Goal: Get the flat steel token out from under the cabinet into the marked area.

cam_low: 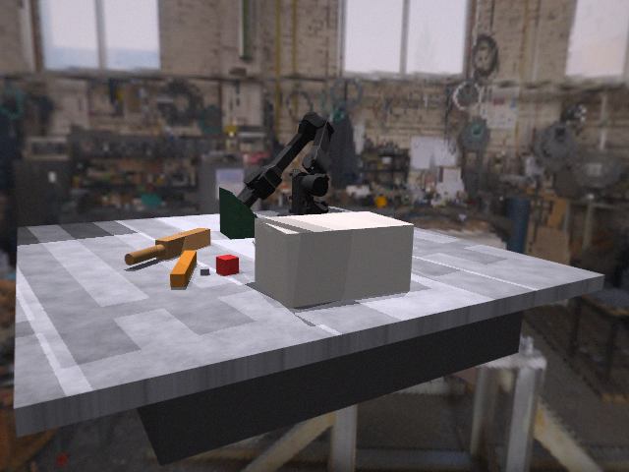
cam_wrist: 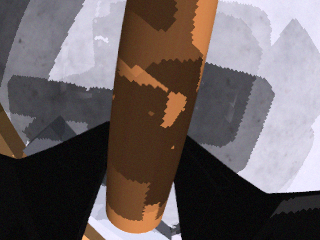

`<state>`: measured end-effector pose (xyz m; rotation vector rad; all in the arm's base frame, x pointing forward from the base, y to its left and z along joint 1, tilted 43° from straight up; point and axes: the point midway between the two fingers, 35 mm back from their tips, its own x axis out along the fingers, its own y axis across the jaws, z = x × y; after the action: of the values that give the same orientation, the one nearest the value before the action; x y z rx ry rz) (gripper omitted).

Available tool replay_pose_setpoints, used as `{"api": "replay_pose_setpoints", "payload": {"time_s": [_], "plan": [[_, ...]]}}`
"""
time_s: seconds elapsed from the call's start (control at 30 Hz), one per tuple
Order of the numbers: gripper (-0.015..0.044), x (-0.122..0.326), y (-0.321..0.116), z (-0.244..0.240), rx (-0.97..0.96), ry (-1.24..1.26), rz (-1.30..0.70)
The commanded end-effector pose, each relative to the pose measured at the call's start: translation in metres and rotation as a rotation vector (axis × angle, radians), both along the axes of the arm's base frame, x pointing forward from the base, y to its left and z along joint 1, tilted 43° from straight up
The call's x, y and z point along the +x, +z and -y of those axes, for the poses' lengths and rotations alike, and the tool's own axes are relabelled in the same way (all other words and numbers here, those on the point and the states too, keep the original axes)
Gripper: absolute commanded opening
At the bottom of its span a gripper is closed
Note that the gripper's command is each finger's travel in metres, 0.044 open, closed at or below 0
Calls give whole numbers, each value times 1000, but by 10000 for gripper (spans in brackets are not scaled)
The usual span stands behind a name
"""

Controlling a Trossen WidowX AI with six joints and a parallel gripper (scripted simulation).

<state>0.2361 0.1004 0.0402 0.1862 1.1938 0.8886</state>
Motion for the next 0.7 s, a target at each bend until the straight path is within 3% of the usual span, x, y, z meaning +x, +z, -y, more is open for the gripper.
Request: {"api": "replay_pose_setpoints", "payload": {"time_s": [0.0,0.67], "plan": [[0,0,2,0,2,-23,-10],[0,-1,3,-1,16,-134,-114]]}}
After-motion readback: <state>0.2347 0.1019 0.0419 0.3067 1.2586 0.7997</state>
